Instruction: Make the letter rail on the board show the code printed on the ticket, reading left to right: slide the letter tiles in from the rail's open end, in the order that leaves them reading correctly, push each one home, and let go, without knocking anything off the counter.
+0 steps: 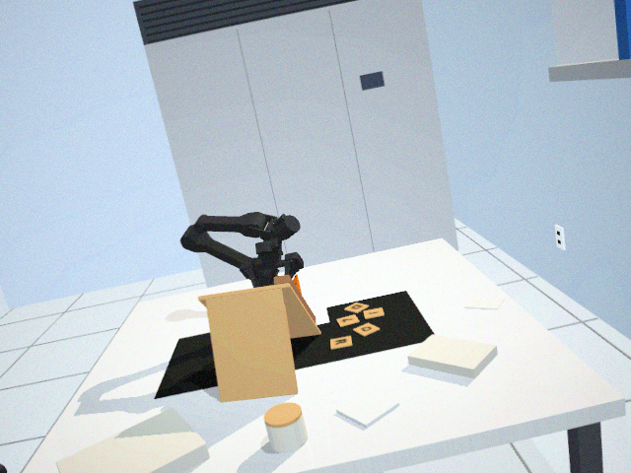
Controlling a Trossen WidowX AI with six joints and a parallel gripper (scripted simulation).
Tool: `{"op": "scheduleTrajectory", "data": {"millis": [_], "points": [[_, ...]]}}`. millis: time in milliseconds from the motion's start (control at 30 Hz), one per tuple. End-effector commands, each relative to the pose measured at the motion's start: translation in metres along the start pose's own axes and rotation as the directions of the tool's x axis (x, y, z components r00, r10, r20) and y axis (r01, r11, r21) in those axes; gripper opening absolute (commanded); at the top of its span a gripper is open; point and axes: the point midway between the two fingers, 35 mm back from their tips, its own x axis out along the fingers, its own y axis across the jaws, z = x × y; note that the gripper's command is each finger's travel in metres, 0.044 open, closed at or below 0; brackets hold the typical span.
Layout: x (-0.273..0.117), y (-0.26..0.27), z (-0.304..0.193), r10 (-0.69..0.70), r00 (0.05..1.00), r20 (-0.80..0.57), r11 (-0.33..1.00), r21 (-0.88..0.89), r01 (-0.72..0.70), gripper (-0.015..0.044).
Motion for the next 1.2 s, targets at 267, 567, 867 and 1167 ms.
{"op": "scheduleTrajectory", "data": {"millis": [267,567,867,1167], "points": [[-0.001,-0.001,0.001,-0.008,1.000,0.014,1.000,-0.018,0.008,0.0440],[-0.020,0.010,0.071,0.117,0.978,-0.175,0.788,-0.583,-0.199,0.0440],[-0.046,-0.005,0.142,0.294,0.903,-0.314,0.185,-0.908,-0.376,0.0440],[-0.053,-0.013,0.159,0.346,0.875,-0.338,-0.005,-0.934,-0.358,0.0440]]}}
